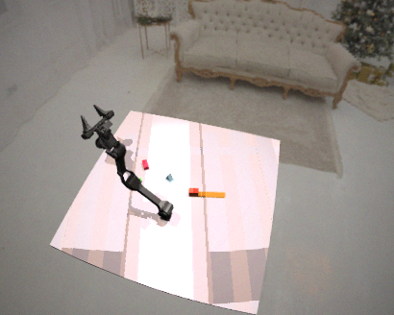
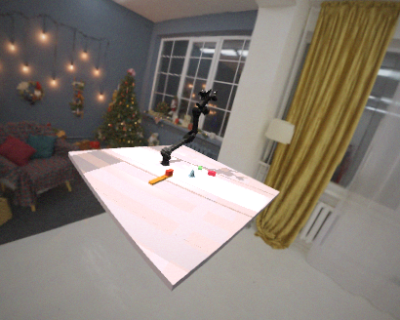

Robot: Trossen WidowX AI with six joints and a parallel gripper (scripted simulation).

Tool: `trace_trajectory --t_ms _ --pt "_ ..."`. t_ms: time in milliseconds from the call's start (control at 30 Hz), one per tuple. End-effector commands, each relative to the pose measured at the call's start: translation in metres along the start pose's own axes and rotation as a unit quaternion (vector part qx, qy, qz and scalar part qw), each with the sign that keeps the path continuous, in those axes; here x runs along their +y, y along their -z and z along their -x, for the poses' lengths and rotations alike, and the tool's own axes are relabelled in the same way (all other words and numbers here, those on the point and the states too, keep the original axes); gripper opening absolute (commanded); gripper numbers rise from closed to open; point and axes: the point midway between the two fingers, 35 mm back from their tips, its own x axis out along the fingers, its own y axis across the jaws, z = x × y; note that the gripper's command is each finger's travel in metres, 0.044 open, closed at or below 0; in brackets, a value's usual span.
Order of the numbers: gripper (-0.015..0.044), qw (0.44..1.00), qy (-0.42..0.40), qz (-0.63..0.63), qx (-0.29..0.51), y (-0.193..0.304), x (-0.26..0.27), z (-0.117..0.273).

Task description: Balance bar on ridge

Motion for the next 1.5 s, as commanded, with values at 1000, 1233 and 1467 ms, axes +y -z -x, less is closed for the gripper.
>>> trace_trajectory --t_ms 1000,1233,1467 --pt "0.0315 0.876 0.178 0.199 -0.401 -0.319 -0.027 0.138" --pt "0.0315 0.852 0.220 0.187 -0.436 -0.347 -0.044 0.168" --pt "0.0315 0.787 0.324 0.183 -0.492 -0.392 -0.084 0.235"
